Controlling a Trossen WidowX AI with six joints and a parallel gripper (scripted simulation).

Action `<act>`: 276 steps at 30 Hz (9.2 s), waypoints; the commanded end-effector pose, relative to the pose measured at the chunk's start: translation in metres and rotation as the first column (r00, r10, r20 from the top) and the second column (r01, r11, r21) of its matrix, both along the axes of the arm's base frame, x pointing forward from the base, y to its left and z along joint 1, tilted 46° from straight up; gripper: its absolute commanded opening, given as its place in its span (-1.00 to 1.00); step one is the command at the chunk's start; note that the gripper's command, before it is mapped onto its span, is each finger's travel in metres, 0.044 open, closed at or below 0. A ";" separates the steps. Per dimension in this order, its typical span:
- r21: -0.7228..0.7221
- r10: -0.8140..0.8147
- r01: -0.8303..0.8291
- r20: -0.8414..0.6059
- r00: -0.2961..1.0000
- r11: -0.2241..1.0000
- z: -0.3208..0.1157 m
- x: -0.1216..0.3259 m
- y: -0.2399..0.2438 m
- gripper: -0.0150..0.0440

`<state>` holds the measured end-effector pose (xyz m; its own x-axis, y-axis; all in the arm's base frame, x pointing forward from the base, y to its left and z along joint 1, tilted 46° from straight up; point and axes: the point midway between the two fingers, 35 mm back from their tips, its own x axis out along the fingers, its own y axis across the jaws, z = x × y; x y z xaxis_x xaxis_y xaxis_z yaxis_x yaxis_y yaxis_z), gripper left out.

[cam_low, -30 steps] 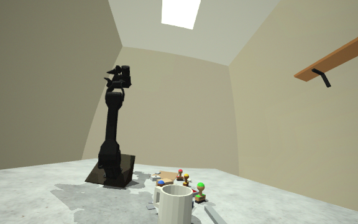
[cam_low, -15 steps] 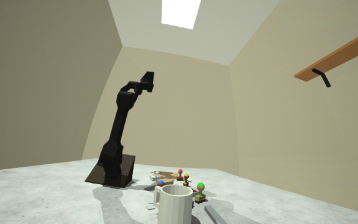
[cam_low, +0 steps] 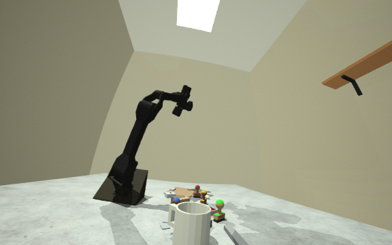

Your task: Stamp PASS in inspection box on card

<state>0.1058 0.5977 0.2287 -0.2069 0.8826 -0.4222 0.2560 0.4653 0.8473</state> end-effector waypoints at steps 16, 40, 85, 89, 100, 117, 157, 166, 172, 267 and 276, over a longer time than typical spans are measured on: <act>-0.332 -0.166 0.339 0.454 0.875 0.880 -0.062 0.182 -0.122 0.28; -0.947 0.404 0.318 0.275 0.872 -0.040 -0.087 0.291 -0.494 0.28; -0.951 0.468 0.123 -0.027 0.883 -0.285 -0.100 0.282 -0.611 0.28; -0.950 0.468 0.123 -0.027 0.883 -0.286 -0.104 0.283 -0.615 0.28; -0.950 0.468 0.123 -0.027 0.883 -0.288 -0.117 0.283 -0.628 0.28; -0.951 0.465 0.123 -0.024 0.885 -0.284 -0.117 0.283 -0.628 -0.37; -0.952 0.465 0.123 -0.023 0.885 -0.282 -0.104 0.283 -0.614 -0.49; -0.952 0.465 0.123 -0.023 0.885 -0.281 -0.100 0.282 -0.611 -0.49; -0.952 0.465 0.123 -0.023 0.885 -0.281 -0.098 0.282 -0.609 -0.49; -0.953 0.465 0.119 -0.025 0.885 -0.277 -0.100 0.249 -0.553 -0.49; -0.953 0.465 0.118 -0.026 0.885 -0.278 -0.114 0.234 -0.542 -0.49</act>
